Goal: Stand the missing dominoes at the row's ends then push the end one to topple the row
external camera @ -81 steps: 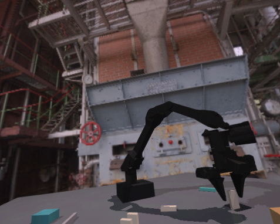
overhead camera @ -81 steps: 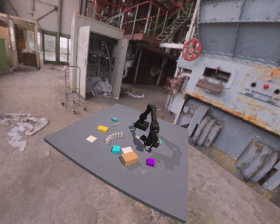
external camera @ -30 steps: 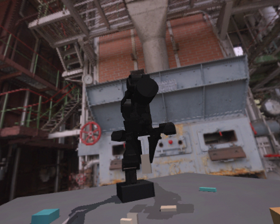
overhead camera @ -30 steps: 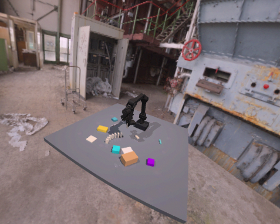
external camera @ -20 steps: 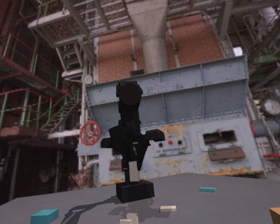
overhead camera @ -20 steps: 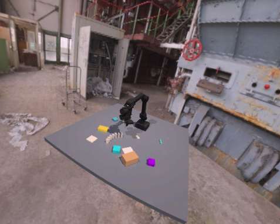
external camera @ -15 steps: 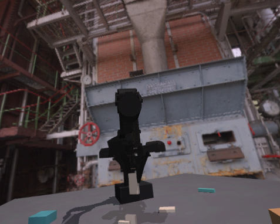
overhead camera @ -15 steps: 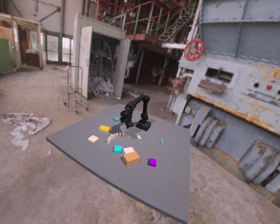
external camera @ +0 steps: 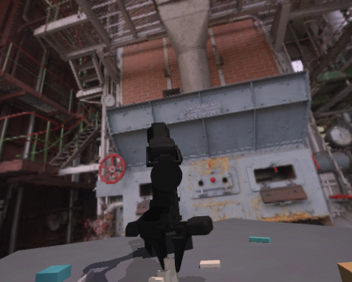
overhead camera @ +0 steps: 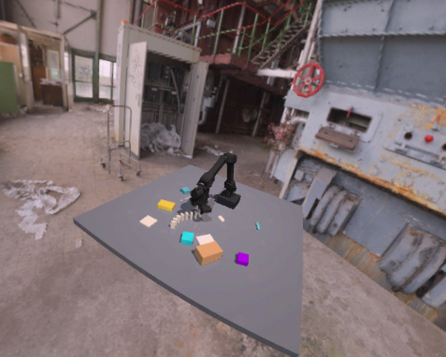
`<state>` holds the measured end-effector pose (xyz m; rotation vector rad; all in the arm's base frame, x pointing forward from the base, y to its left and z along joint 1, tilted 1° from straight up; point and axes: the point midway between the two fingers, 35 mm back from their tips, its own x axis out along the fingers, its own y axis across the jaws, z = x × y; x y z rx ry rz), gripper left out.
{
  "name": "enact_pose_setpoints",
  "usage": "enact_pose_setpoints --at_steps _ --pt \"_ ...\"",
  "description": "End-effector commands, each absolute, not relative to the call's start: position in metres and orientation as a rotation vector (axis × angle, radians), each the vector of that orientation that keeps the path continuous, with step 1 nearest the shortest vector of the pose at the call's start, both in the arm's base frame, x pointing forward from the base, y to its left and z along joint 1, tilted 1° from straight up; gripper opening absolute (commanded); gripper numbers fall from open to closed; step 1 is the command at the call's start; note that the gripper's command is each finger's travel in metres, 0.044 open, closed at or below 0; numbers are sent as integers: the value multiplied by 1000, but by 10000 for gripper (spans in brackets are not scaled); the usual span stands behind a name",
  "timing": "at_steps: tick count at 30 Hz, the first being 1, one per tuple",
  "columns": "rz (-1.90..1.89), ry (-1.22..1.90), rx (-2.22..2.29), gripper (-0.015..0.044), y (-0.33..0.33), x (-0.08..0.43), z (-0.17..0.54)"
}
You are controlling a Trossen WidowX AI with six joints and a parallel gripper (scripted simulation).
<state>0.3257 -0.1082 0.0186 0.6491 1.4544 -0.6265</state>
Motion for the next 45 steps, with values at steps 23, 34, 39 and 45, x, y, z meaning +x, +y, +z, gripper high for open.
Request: enact_pose_setpoints --at_steps 23,34,39,45 --pt "-624 1451 648 422 -107 325 10" --pt "-625 1452 649 440 -110 326 117" --pt "-626 1453 649 440 -108 321 140" --pt "-561 1471 584 440 -100 321 136"
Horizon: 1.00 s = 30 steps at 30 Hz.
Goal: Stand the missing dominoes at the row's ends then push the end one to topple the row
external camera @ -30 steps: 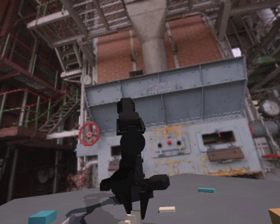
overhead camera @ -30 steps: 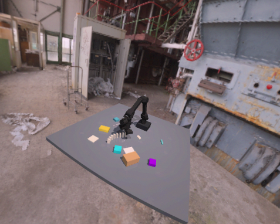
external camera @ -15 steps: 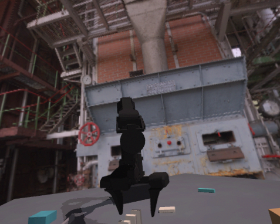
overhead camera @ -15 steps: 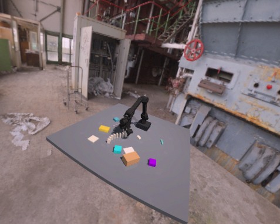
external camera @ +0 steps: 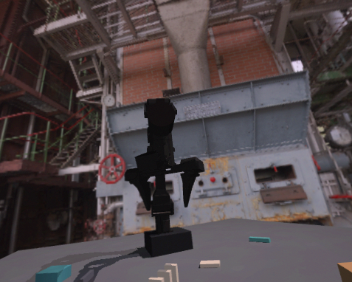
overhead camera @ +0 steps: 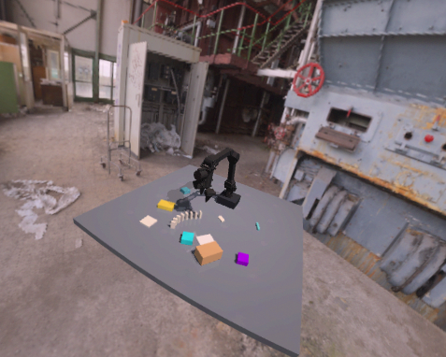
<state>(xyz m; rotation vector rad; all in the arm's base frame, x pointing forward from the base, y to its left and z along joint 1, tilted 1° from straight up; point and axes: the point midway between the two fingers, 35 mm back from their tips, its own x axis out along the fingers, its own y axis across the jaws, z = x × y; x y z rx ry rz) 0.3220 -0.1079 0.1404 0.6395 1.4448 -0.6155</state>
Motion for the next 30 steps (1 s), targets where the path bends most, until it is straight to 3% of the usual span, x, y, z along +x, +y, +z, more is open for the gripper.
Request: enact_pose_setpoints --at_steps 1,14,26,30 --pt "-480 1491 502 440 -90 321 131" --pt "678 1433 -670 440 42 276 60" --pt "692 1429 -683 440 44 274 58" --pt "692 1429 -683 440 45 276 21"
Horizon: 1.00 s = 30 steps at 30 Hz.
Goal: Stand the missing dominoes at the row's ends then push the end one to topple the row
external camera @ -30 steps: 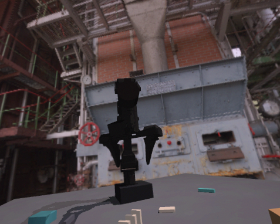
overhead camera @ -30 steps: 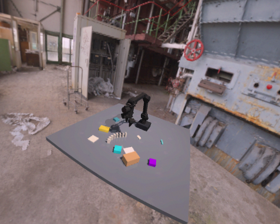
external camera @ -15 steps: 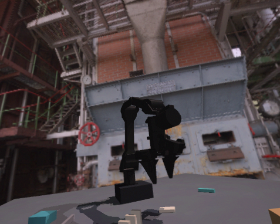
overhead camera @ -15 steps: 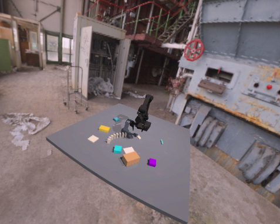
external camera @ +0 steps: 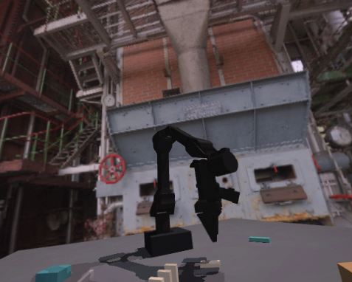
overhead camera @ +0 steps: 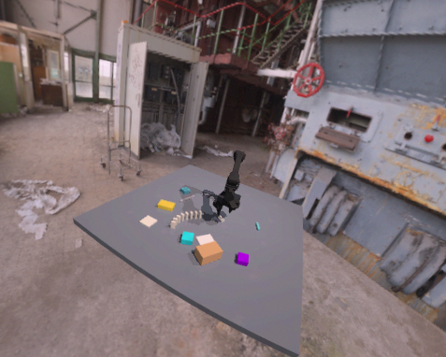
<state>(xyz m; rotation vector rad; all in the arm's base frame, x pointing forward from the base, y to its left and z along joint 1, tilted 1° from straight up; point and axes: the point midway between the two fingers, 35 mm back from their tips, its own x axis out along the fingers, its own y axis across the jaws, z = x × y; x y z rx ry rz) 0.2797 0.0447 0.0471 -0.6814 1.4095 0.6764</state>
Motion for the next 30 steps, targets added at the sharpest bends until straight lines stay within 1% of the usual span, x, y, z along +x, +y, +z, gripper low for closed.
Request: enact_pose_setpoints --at_steps 1,4,22,30 --pt "692 1429 -683 440 46 276 10" --pt "692 1429 -683 440 46 274 -6" --pt "692 1430 -683 440 47 272 -21" --pt "692 1430 -683 230 47 272 -21"
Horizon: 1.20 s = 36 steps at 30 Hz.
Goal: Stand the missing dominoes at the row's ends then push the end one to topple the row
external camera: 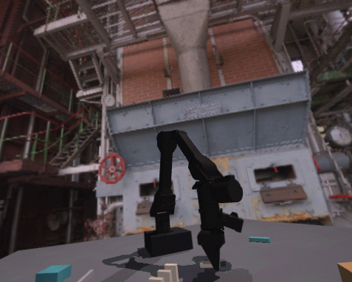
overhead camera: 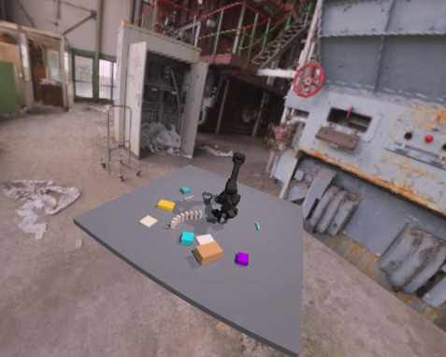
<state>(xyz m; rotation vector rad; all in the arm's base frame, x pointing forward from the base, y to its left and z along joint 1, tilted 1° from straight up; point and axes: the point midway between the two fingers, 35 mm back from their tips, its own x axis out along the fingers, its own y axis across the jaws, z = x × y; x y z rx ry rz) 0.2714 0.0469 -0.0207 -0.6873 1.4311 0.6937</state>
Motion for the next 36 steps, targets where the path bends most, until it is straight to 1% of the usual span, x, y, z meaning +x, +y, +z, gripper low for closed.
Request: enact_pose_setpoints --at_steps 1,4,5,15,17,28,33,36 --pt "692 1430 -683 204 47 272 -21" --pt "692 1430 -683 125 47 272 -21" --pt "692 1430 -683 107 47 272 -21" --pt "692 1430 -683 107 47 272 -19" --pt "692 1429 -683 107 46 271 -3" --pt "691 1430 -684 107 37 262 132" --pt "698 1427 -691 107 38 263 140" --pt "797 1388 -791 107 62 284 143"
